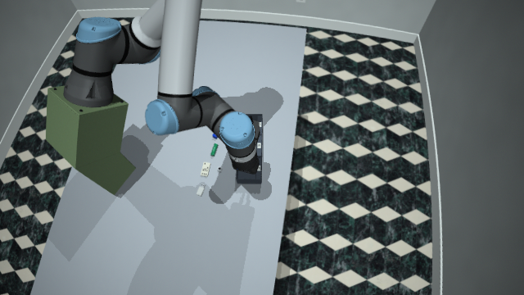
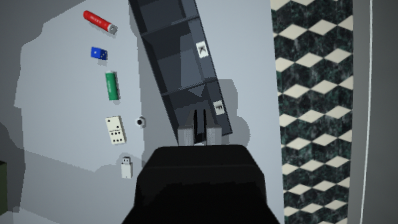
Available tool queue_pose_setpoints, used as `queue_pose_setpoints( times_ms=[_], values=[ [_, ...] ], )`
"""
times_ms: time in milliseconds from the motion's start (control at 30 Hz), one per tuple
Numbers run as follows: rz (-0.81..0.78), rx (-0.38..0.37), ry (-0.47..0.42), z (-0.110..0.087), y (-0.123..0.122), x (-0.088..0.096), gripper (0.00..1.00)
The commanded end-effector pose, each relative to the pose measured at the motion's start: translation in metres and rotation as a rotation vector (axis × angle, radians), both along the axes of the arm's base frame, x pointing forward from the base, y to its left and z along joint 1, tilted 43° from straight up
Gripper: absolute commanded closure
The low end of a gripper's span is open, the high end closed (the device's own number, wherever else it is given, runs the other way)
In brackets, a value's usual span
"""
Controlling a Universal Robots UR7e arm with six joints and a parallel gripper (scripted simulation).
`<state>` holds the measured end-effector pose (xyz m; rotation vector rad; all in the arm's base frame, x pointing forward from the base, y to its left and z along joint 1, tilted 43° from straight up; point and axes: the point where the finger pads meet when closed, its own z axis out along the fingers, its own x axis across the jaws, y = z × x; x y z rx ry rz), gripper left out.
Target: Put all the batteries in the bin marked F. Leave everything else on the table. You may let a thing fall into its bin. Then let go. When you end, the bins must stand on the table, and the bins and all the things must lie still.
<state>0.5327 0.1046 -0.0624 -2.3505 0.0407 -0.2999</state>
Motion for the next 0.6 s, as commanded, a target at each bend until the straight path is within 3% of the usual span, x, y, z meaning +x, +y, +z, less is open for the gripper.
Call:
queue_pose_setpoints(
  times_ms=[0,33,500,567],
  values=[
    [-0.080,0.018,0.069,0.0004,-0.0003,0.0003,0.69],
    [-0.131,0.035,0.118,0.0004,-0.0003,0.0003,0.69],
    [-0.366,0.111,0.348,0.0004,-0.0003,0.0003,0.69],
    [-0.366,0.111,0.348,0.0004,-0.0003,0.0003,0.69]
  ],
)
